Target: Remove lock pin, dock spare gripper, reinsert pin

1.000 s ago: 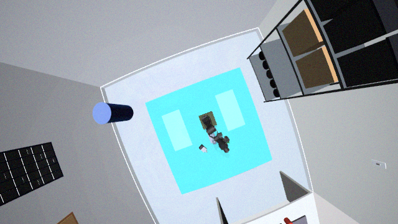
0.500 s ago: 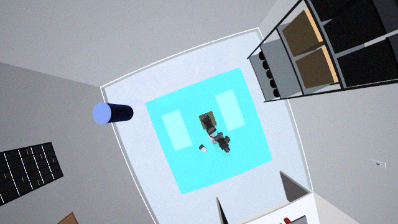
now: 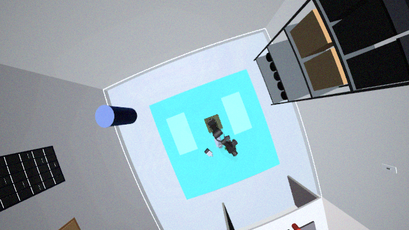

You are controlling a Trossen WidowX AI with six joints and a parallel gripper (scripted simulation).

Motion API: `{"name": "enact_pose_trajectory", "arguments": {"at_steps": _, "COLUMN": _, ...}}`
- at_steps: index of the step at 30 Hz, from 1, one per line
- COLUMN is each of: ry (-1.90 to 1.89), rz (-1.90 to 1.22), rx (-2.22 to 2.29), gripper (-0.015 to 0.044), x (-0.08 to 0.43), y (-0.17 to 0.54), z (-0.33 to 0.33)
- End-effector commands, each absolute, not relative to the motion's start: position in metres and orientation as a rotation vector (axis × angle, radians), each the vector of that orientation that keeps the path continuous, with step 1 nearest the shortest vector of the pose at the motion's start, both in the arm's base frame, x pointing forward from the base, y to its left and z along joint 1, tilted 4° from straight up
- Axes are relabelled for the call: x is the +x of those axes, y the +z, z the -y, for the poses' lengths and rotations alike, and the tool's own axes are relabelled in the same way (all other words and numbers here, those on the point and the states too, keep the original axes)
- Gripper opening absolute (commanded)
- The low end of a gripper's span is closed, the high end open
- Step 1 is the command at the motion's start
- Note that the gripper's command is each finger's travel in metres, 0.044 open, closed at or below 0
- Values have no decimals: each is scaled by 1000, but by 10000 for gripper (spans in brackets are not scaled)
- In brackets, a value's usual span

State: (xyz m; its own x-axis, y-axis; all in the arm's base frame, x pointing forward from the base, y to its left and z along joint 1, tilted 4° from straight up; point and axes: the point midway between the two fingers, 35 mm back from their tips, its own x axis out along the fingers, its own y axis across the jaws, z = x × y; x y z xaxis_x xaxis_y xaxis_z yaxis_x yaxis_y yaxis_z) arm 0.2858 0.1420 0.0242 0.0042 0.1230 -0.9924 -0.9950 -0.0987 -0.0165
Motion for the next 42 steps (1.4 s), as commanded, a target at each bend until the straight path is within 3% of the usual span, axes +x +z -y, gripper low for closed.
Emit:
{"name": "enact_pose_trajectory", "arguments": {"at_steps": 1, "ry": 1329, "rz": -1060, "rx": -1191, "gripper": 0, "x": 286, "y": 25, "z": -146}}
{"name": "enact_pose_trajectory", "arguments": {"at_steps": 42, "ry": 1341, "rz": -1084, "rx": -1185, "gripper": 0, "x": 284, "y": 27, "z": -178}}
